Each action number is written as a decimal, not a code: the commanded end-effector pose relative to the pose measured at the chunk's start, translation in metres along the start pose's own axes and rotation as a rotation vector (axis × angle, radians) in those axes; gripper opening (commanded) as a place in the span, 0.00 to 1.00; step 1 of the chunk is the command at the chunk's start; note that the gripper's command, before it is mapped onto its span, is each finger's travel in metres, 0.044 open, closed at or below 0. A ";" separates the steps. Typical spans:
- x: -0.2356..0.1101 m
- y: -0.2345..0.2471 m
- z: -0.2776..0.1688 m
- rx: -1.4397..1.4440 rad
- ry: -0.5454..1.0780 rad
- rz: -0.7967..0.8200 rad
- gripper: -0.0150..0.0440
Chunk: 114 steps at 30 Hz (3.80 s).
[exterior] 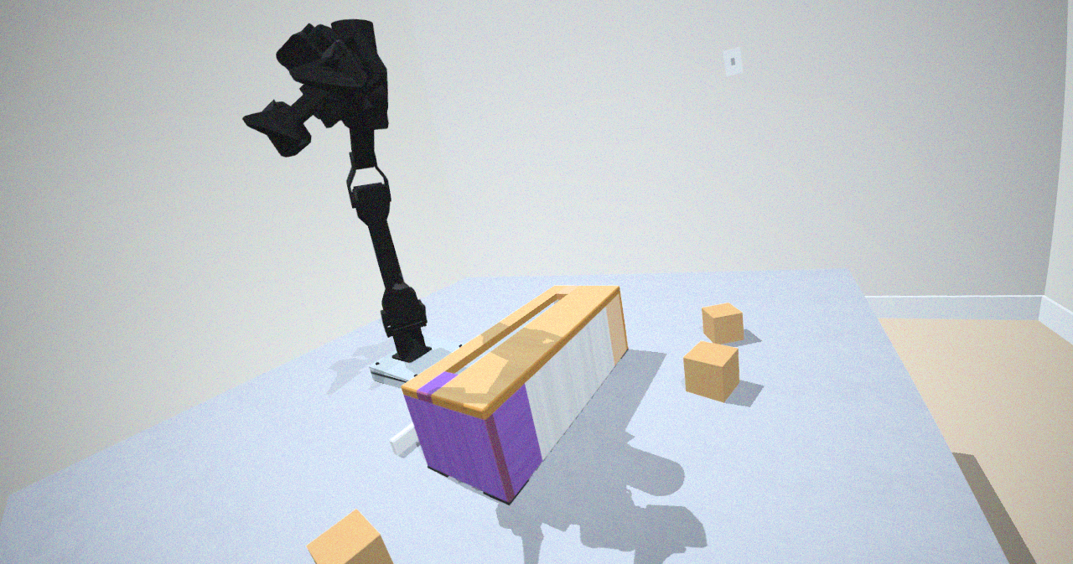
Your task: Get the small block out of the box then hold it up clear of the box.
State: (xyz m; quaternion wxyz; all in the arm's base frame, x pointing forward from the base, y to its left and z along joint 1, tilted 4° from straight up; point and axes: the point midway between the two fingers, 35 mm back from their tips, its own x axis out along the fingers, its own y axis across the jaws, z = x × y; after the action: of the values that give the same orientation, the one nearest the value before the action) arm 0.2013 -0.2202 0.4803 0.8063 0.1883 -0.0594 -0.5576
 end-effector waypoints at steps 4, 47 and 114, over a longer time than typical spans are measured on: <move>0.002 0.041 -0.109 -0.653 0.307 0.175 0.93; -0.154 0.016 -0.347 -2.657 0.716 1.490 0.93; -0.117 -0.009 -0.410 -2.655 0.703 1.477 0.93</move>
State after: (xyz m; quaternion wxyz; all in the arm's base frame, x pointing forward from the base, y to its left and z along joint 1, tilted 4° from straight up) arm 0.2769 -0.0101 0.1121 0.4465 -0.5855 0.5677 0.3681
